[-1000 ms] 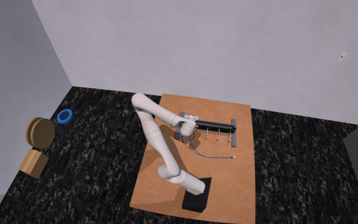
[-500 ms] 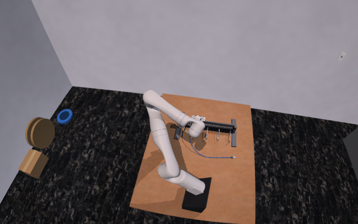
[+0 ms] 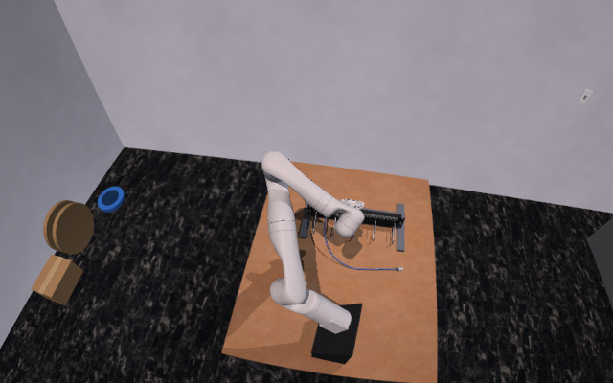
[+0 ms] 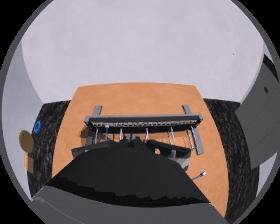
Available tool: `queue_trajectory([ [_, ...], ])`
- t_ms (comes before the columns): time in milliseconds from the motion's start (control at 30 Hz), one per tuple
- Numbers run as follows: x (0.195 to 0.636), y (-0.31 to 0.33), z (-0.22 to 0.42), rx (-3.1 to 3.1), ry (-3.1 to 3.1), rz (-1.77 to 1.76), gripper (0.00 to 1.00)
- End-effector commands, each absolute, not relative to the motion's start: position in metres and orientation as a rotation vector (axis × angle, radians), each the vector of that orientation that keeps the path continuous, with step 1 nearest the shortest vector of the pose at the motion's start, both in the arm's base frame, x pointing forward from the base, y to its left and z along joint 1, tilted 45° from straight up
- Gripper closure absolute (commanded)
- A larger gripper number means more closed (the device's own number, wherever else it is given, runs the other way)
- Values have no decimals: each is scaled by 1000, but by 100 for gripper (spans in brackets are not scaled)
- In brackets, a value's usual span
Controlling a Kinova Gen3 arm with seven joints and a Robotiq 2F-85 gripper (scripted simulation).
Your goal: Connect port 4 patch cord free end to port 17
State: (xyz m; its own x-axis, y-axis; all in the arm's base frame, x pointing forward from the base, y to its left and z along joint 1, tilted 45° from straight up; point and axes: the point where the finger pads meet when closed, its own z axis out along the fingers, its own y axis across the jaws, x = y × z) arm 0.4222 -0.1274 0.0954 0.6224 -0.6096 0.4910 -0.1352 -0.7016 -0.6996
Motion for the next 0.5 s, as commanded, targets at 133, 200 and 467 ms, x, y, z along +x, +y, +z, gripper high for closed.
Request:
queue_trajectory([
  [133, 423, -129, 94, -2216, 573, -990, 100],
  [200, 426, -128, 92, -2217, 572, -991, 100],
  [467, 439, -121, 83, -2216, 572, -991, 100],
])
